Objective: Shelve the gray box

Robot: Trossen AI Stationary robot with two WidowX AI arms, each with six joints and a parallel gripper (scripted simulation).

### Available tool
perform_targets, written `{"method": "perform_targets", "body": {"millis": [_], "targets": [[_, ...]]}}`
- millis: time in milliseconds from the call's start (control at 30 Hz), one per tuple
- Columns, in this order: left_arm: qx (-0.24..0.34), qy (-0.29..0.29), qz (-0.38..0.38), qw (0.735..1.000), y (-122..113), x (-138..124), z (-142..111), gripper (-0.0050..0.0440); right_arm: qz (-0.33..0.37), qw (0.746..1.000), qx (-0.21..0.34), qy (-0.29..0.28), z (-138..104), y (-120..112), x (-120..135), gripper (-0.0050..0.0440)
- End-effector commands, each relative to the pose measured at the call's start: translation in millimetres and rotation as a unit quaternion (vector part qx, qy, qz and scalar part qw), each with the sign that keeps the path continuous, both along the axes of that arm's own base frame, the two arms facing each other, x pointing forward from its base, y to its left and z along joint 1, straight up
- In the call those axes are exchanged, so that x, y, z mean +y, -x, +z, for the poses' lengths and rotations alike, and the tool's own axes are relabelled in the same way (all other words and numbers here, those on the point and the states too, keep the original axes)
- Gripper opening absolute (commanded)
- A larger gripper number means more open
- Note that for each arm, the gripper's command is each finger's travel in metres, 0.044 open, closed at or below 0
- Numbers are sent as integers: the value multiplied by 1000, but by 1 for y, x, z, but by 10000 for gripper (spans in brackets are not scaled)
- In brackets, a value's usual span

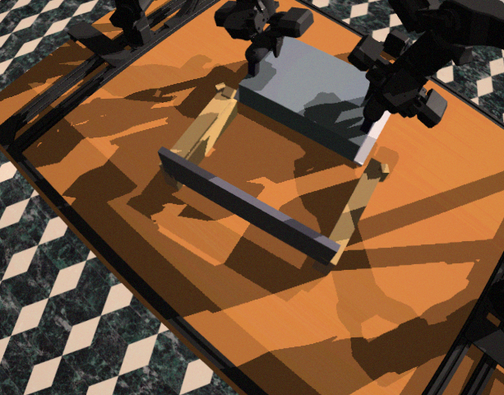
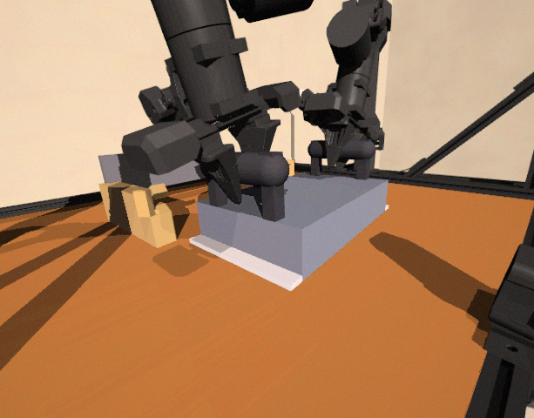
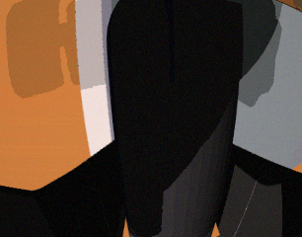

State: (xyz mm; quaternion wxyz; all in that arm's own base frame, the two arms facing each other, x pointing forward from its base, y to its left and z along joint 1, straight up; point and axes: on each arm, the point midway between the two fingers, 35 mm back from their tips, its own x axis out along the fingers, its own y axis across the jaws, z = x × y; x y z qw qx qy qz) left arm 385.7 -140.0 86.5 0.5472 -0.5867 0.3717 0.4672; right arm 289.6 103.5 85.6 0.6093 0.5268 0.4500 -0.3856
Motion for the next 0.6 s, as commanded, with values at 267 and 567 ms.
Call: {"method": "perform_targets", "body": {"millis": [267, 567], "targets": [[0, 0, 2, 1000, -3, -1, 12, 0, 2, 1000, 0, -3, 13, -2, 2, 0], [0, 0, 2, 1000, -4, -1, 22, 0, 2, 1000, 0, -3, 23, -4, 3, 0]]}}
